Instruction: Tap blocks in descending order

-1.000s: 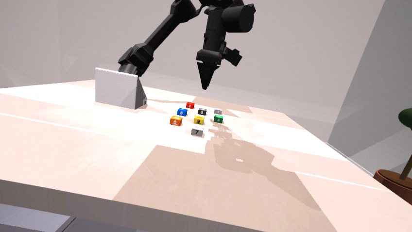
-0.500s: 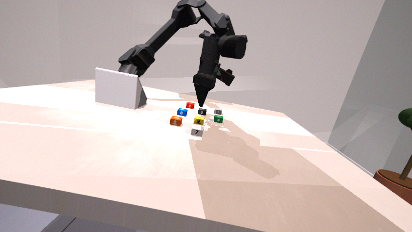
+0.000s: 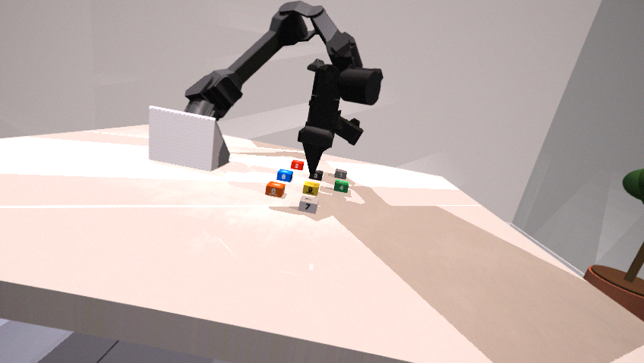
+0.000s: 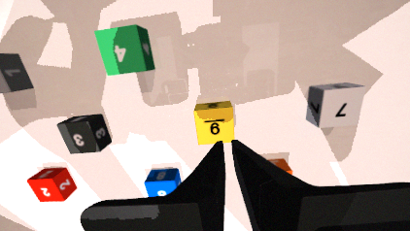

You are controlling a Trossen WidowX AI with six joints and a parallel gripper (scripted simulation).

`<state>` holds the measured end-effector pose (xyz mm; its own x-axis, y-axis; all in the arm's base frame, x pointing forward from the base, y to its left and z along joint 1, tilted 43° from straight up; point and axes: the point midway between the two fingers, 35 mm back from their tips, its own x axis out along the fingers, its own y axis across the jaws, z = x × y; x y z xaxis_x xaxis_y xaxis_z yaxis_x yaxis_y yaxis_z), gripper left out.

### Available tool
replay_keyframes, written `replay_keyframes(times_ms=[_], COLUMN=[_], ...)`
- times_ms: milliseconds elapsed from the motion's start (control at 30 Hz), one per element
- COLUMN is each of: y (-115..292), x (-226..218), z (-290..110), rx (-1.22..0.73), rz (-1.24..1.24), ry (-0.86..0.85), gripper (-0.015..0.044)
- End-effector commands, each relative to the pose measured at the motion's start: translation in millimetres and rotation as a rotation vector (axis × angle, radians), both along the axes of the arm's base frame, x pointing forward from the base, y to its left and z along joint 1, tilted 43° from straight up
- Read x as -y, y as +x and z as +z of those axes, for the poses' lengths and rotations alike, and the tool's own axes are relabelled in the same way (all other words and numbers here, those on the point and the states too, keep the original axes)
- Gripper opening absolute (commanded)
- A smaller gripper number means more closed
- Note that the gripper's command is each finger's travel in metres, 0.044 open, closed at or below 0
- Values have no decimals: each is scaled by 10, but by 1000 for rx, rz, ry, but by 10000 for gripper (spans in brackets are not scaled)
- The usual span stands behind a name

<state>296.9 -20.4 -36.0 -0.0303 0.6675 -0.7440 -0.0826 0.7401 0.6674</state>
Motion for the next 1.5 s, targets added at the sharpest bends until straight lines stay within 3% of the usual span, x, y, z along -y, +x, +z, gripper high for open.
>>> replay_keyframes(times_ms=[0, 933, 1200, 1367, 1467], y=[-1, -11, 3, 32, 22], x=[-11, -217, 7, 470, 538], z=[-5, -227, 12, 508, 592], rx=[-2, -2, -2, -3, -3], rz=[-5, -5, -6, -6, -6], ry=[4, 6, 4, 0, 1], gripper=[20, 20, 20, 20, 20])
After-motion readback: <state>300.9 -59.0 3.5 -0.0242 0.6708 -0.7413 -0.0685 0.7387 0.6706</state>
